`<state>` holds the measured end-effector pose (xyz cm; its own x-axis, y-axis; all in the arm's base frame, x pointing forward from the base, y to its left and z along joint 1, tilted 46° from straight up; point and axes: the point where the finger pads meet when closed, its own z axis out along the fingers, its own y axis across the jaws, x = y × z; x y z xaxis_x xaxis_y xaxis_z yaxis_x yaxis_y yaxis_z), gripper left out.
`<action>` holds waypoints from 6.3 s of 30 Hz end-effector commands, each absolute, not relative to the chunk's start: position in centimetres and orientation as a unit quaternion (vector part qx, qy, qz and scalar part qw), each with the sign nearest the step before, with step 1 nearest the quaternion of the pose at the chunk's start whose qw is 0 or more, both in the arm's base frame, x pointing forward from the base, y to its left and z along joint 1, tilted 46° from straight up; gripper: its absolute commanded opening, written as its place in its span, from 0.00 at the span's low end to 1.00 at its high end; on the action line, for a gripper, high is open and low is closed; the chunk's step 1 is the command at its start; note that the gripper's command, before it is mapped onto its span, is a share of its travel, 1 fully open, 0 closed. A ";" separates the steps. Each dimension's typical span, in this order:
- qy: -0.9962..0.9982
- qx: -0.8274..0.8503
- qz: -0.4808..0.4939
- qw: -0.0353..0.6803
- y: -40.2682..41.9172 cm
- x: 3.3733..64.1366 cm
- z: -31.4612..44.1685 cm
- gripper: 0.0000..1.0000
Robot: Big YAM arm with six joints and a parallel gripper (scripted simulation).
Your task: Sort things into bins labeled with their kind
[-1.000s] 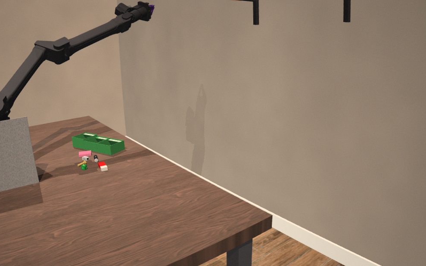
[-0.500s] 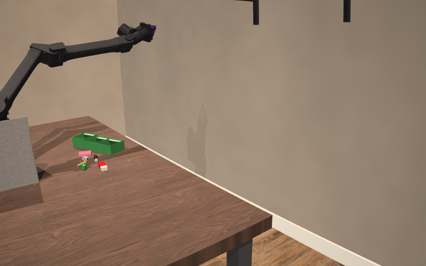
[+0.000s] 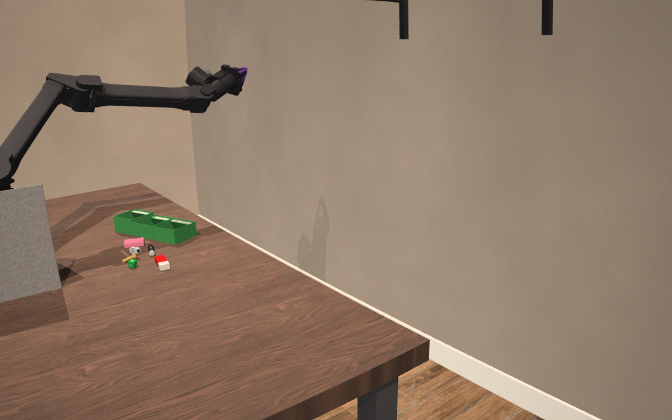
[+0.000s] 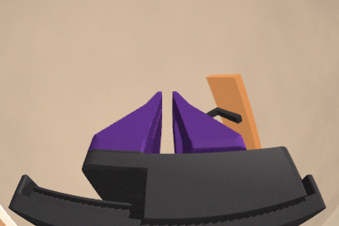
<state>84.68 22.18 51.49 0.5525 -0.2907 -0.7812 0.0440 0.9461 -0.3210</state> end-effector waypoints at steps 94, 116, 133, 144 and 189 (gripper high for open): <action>0.824 -0.328 -0.037 0.460 5.7 77.5 14.2 0.08; 0.905 -0.300 0.076 0.291 -0.4 65.4 7.3 0.08; 0.936 -0.248 0.176 0.178 -2.9 54.5 4.7 0.08; 0.942 -0.199 0.247 0.109 -3.4 47.5 4.4 0.08; 0.920 -0.082 0.384 -0.008 -1.1 34.5 6.8 0.08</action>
<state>33.17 -0.77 6.12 -0.9860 -0.1658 -0.0180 -0.1277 0.6812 0.7209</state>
